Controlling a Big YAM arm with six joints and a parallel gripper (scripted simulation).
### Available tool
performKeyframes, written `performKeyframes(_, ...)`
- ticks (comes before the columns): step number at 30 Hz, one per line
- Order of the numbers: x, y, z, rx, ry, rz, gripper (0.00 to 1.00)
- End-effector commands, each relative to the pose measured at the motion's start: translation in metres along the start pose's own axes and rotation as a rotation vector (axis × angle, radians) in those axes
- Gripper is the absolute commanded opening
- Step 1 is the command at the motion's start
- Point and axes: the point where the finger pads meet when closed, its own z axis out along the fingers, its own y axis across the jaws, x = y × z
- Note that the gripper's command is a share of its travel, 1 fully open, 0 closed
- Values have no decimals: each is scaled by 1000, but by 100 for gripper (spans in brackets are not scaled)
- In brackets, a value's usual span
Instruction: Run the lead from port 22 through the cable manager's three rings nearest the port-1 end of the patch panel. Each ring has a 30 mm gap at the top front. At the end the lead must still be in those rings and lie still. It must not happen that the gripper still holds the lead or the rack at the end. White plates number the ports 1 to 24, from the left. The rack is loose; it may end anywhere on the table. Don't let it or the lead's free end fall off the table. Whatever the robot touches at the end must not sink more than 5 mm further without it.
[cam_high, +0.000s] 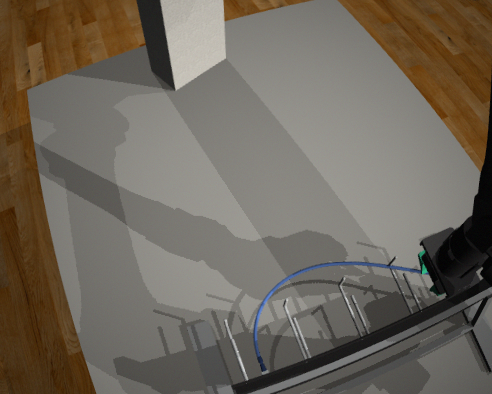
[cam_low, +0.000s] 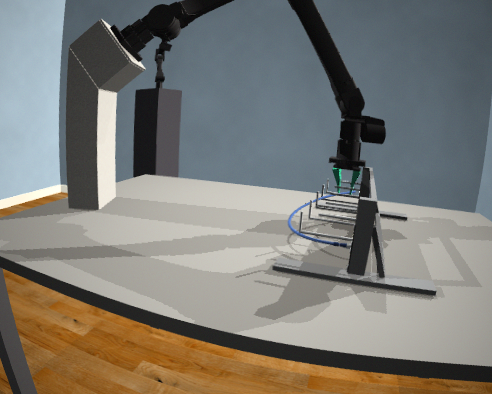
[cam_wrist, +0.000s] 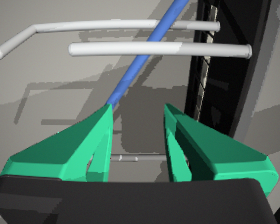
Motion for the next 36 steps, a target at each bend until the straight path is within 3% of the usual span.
performKeyframes(1, 0, -16, -6, 21, -6, -4, 33)
performKeyframes(12, 0, -16, -8, 22, -6, -4, 33)
performKeyframes(18, -2, -21, -26, 39, -11, -5, 33)
performKeyframes(33, 0, -16, -53, 30, -7, -4, 33)
performKeyframes(34, -8, -28, -62, 52, -19, -8, 33)
performKeyframes(36, -1, -14, -63, 27, -8, -6, 33)
